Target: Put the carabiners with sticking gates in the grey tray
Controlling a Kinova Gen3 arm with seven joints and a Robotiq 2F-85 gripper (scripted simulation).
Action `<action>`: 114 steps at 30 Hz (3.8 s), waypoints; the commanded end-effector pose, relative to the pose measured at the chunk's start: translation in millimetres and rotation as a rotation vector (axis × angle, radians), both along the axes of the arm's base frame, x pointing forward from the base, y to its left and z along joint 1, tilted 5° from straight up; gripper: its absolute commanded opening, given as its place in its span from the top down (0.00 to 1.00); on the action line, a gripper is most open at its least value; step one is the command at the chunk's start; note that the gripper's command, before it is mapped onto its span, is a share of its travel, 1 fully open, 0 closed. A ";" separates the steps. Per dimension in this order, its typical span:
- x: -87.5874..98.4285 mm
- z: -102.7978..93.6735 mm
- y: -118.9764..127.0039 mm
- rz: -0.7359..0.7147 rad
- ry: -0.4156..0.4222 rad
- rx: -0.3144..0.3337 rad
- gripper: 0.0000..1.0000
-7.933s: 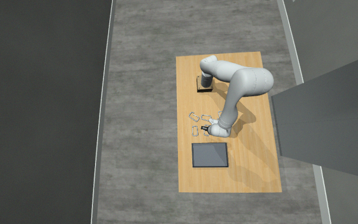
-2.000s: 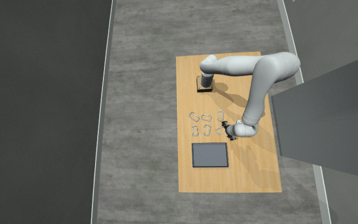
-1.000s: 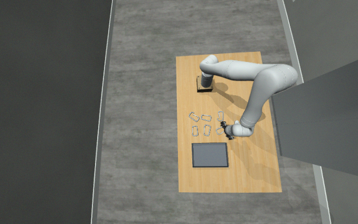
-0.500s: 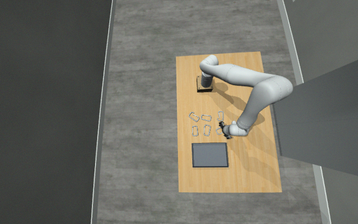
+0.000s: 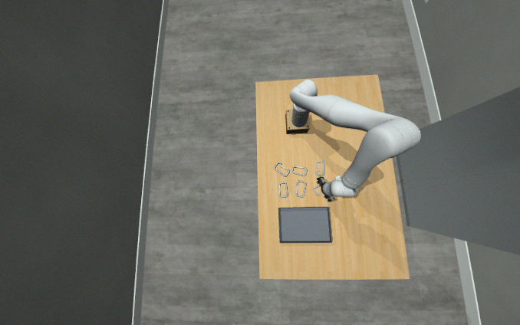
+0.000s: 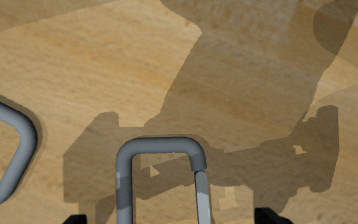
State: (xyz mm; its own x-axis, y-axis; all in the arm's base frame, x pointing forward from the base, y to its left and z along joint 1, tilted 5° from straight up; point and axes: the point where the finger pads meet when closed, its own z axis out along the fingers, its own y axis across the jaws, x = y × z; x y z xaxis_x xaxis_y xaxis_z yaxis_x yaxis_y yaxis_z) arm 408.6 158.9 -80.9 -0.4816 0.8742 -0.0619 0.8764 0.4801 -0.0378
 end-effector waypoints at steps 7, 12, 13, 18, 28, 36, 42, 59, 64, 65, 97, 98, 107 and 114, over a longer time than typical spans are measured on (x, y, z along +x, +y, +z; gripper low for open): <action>-0.4 -5.1 -0.5 -0.006 0.006 -0.006 0.00; -0.4 -5.1 -0.5 -0.006 0.006 -0.006 0.00; -0.4 -5.1 -0.5 -0.006 0.006 -0.006 0.00; -0.4 -5.1 -0.5 -0.006 0.006 -0.006 0.00; -0.3 -4.9 -0.5 -0.006 0.006 -0.006 0.25; 0.1 -4.4 -0.2 -0.006 0.005 -0.005 0.25; 0.1 -4.4 -0.2 -0.006 0.005 -0.005 0.25; 0.1 -4.3 -0.2 -0.006 0.005 -0.005 0.25; 0.1 -4.3 -0.2 -0.006 0.005 -0.005 0.25; 0.1 -4.3 -0.2 -0.006 0.005 -0.005 0.25; 0.1 -3.5 -0.2 -0.006 0.005 -0.005 0.33; 0.1 -3.5 -0.2 -0.006 0.005 -0.005 0.33; 0.0 -2.7 -0.2 -0.006 0.005 -0.004 0.37; 0.0 -2.7 -0.2 -0.006 0.005 -0.004 0.37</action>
